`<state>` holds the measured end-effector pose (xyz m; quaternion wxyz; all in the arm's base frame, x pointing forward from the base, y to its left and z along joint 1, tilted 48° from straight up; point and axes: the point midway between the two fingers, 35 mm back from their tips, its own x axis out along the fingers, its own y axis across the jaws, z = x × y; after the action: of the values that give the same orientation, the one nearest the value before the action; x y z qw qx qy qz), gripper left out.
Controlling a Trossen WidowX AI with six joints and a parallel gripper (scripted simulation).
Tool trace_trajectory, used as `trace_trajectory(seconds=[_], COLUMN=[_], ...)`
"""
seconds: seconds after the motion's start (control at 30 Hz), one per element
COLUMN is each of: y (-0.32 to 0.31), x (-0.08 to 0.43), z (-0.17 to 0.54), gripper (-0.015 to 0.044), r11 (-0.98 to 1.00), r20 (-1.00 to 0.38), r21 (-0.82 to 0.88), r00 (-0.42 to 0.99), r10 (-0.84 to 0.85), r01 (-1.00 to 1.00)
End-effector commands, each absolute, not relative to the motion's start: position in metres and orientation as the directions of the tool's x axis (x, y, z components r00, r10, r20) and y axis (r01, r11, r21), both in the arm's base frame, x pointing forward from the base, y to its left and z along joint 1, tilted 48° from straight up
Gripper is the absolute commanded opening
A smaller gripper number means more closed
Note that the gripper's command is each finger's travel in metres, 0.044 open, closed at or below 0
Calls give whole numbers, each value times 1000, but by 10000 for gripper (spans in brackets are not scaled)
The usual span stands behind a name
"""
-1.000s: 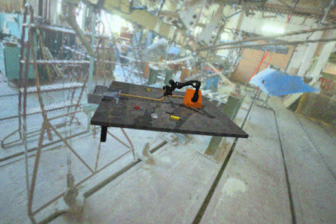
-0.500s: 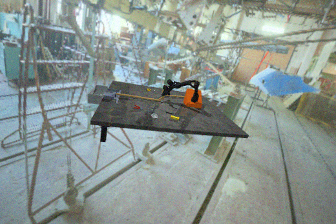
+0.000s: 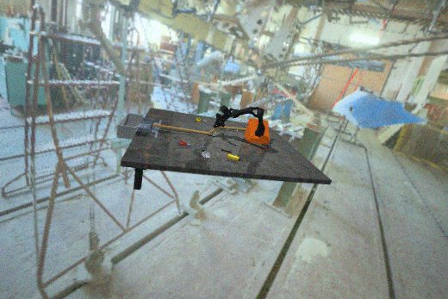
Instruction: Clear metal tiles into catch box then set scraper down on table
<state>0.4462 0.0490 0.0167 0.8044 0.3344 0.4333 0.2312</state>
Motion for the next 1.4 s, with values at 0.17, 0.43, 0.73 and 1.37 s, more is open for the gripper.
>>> trace_trajectory(seconds=[0.17, 0.43, 0.73, 1.37], y=[48, 49, 50, 55], x=[464, 476, 490, 517], z=[19, 19, 19, 19], gripper=[0, 0, 0, 0], r11=[671, 671, 671, 671], r20=[-541, -540, -540, -539], r21=[737, 737, 737, 737], r00=[527, 527, 527, 528], r10=[656, 656, 656, 656], r01=[-79, -80, -80, -81])
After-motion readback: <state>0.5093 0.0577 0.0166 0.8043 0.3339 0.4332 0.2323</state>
